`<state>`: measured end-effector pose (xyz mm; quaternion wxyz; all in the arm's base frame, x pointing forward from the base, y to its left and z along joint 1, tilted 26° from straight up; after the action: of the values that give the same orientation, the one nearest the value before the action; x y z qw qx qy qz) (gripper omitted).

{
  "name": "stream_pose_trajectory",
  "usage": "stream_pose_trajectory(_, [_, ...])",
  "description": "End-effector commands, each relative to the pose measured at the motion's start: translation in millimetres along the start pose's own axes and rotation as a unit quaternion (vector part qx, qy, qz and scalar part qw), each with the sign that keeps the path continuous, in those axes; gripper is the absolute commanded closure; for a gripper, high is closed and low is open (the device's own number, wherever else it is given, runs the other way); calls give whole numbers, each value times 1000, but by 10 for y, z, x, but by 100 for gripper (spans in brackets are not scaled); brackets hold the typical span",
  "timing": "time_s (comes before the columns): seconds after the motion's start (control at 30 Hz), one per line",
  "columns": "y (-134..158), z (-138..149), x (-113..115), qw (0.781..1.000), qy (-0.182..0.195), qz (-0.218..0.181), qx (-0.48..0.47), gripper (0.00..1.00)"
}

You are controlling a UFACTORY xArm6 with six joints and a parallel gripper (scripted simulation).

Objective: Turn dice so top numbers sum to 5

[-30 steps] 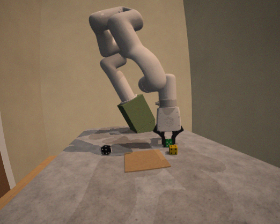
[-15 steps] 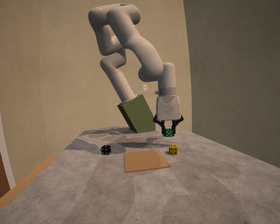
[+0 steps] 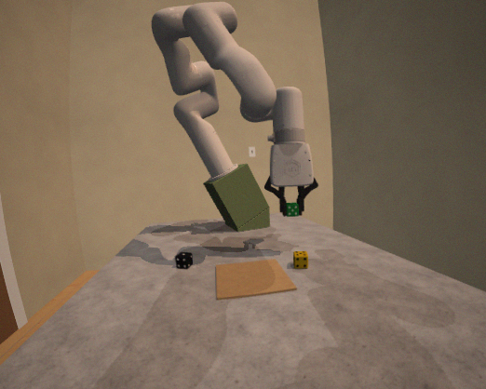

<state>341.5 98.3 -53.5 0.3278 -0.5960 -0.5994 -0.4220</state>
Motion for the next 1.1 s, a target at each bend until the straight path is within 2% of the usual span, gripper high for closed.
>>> stream_pose_trajectory(0.0, [10, 5, 10, 1000, 1, -1, 0, 73])
stream_pose_trajectory(0.23, [60, -73, 16, 1000, 2, -1, 9, 73])
stream_pose_trajectory(0.37, [331, -590, 39, 998, 4, -1, 67, 73])
stream_pose_trajectory(0.4, [331, -590, 39, 998, 4, -1, 67, 73])
stream_pose_trajectory(0.47, [452, -918, 47, 995, 3, -1, 101, 73])
stream_pose_trajectory(0.5, [452, -918, 47, 995, 3, -1, 101, 73])
stream_pose_trajectory(0.57, [518, -1154, 50, 992, 2, -1, 125, 73])
stream_pose_trajectory(0.7, [539, -1244, 51, 991, 1, -1, 134, 73])
stream_pose_trajectory(1.07, [540, -1248, 51, 991, 1, -1, 134, 73])
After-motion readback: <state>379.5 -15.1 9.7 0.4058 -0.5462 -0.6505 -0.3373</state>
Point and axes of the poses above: the point where the finger pads meet when closed, its own x axis back along the fingers, its own z axis across the jaws, y = z × x, the point moved 6 cm from there along x, back along the fingers, and after that the axes turned 12 degrees about x, right-handed, at the moved point
